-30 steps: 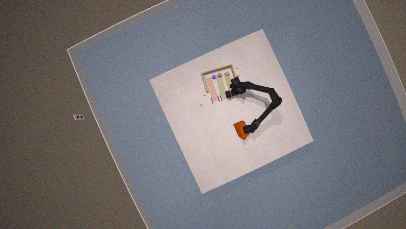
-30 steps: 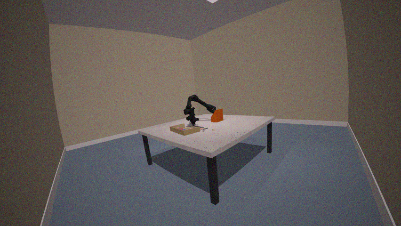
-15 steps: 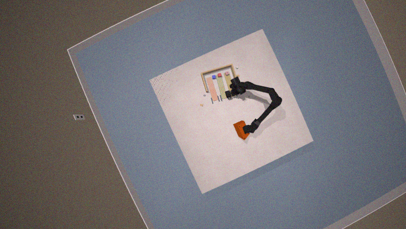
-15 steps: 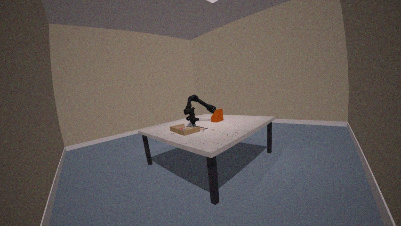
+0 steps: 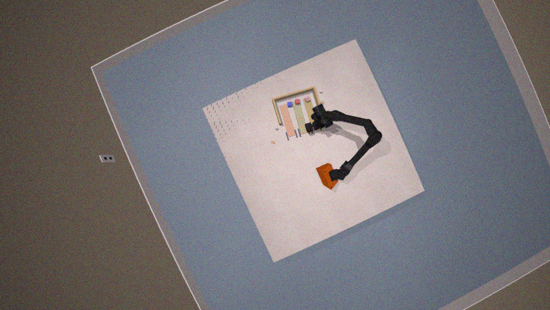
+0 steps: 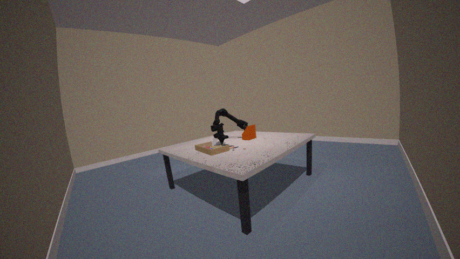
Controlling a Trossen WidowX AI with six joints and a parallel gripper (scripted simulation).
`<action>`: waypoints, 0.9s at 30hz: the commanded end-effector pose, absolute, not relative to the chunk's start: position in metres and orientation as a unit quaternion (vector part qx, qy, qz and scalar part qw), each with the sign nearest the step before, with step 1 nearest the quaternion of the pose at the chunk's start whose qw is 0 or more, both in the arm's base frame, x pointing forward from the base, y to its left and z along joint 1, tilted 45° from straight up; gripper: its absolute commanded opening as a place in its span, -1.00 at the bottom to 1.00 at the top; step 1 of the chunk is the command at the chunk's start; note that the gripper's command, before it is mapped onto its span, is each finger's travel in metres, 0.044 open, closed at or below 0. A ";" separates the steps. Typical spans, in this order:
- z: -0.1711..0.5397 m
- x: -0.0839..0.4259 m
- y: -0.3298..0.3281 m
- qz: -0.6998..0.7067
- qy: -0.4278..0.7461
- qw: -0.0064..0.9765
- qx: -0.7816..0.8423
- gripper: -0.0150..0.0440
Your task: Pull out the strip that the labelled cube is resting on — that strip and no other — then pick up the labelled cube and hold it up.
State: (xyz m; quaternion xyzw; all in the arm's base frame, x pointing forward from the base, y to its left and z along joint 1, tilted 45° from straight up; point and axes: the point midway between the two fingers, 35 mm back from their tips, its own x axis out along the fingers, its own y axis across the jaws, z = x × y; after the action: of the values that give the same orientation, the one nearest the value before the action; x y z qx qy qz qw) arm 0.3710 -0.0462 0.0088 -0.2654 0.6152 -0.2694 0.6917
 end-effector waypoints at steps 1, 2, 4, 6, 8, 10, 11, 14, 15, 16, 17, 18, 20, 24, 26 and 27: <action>0.008 0.370 -0.048 -0.271 0.615 0.691 -0.267 -0.49; 0.008 0.369 -0.048 -0.271 0.615 0.691 -0.267 -0.49; 0.007 0.366 -0.048 -0.271 0.615 0.691 -0.267 -0.49; 0.007 0.363 -0.048 -0.271 0.615 0.691 -0.267 -0.49; 0.006 0.360 -0.048 -0.271 0.615 0.691 -0.267 -0.49; 0.006 0.357 -0.048 -0.271 0.615 0.691 -0.267 -0.49; 0.005 0.356 -0.048 -0.271 0.615 0.691 -0.267 -0.49; 0.005 0.351 -0.048 -0.271 0.615 0.691 -0.267 -0.49; 0.004 0.350 -0.048 -0.271 0.615 0.691 -0.267 -0.49; 0.004 0.348 -0.048 -0.271 0.615 0.691 -0.267 -0.49; 0.004 0.347 -0.049 -0.271 0.615 0.691 -0.267 -0.49; 0.004 0.345 -0.049 -0.271 0.615 0.691 -0.267 -0.49; 0.003 0.342 -0.049 -0.271 0.615 0.691 -0.267 -0.49; 0.002 0.336 -0.049 -0.270 0.615 0.690 -0.267 -0.49; 0.002 0.333 -0.049 -0.270 0.615 0.690 -0.267 -0.49; 0.002 0.332 -0.049 -0.270 0.615 0.690 -0.267 -0.49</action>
State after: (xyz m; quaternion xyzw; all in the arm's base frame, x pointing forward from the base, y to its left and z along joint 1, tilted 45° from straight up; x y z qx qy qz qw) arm 0.3423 -0.0464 0.0055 -0.2652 0.6103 -0.2681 0.6967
